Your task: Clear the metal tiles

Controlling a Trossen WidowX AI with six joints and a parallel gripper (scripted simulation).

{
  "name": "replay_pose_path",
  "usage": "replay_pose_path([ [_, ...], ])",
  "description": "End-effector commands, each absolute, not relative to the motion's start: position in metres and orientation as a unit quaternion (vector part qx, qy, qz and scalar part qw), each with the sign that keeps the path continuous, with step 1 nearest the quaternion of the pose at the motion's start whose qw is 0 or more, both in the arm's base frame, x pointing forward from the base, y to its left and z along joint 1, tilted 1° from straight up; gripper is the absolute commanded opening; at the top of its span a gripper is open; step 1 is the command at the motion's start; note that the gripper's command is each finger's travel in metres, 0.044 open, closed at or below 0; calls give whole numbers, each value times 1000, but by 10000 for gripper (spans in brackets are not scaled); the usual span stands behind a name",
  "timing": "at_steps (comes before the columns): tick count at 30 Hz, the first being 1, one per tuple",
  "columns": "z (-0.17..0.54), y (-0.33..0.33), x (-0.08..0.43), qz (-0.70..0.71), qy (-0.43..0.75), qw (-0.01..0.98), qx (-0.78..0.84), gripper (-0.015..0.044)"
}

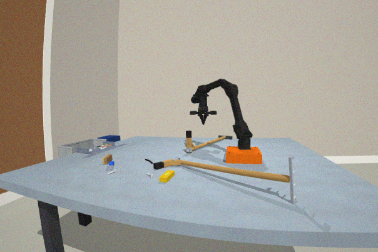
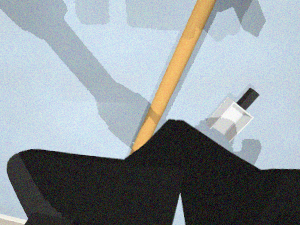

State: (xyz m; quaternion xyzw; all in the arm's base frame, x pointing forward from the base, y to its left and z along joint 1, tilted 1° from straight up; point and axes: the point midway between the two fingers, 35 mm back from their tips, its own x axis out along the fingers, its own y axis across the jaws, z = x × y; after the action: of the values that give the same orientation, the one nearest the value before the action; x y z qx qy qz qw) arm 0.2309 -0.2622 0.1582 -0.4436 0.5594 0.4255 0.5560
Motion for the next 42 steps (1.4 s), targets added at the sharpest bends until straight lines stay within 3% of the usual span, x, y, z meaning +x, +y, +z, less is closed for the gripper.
replay_pose_path([
  [1, 157, -271, 212, 404, 577, 571, -421, 0],
  [17, 156, -294, 150, 336, 622, 616, -348, 0],
  [42, 106, -303, 154, 335, 623, 616, -347, 0],
])
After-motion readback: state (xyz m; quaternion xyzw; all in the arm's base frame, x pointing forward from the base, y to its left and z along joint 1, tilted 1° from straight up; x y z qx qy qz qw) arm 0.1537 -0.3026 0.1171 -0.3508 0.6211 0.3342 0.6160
